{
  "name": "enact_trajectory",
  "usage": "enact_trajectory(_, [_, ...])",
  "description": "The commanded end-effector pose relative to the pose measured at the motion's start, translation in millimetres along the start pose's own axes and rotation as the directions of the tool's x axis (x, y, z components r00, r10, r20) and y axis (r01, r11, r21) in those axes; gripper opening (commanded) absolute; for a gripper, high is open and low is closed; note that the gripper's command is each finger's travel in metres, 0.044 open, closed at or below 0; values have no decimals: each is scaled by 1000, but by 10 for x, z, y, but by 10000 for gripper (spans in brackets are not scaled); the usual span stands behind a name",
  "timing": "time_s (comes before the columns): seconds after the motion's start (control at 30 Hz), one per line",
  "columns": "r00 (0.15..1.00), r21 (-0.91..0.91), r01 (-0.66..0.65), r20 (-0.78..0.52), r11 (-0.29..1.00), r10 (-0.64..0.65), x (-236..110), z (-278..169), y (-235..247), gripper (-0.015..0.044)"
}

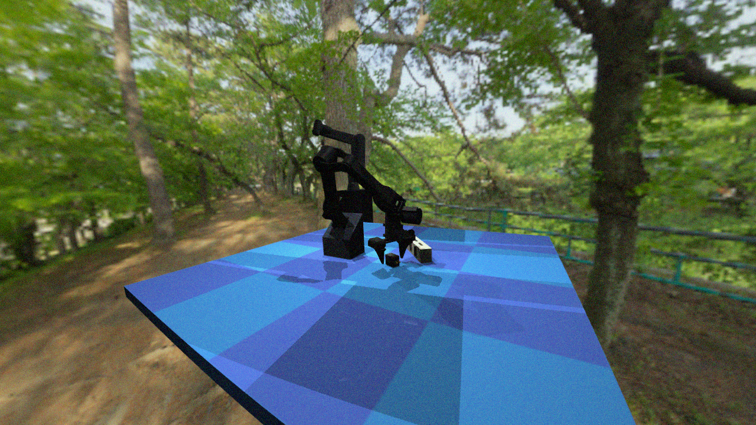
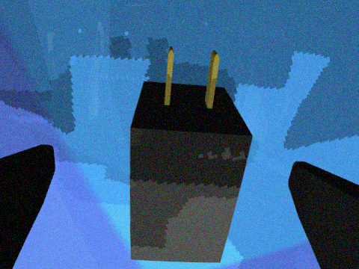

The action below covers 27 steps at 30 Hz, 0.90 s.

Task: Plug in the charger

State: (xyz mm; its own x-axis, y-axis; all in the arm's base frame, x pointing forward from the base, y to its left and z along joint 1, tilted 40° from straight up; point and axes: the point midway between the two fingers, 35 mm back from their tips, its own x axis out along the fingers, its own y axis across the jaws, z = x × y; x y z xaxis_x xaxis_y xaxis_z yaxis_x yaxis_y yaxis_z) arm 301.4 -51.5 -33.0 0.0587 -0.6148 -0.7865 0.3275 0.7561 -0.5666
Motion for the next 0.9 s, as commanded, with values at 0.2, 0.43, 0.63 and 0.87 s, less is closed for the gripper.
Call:
enact_trajectory(0.2, [1000, 0, 1, -1, 1000, -1, 43, -1, -4, 335])
enact_trajectory(0.43, [1000, 0, 1, -1, 1000, -1, 43, -1, -4, 151])
enact_trajectory(0.63, [1000, 0, 1, -1, 1000, -1, 43, -1, -4, 92])
enact_trajectory(0.87, [1000, -2, 1, -1, 1000, -1, -164, -14, 8, 0])
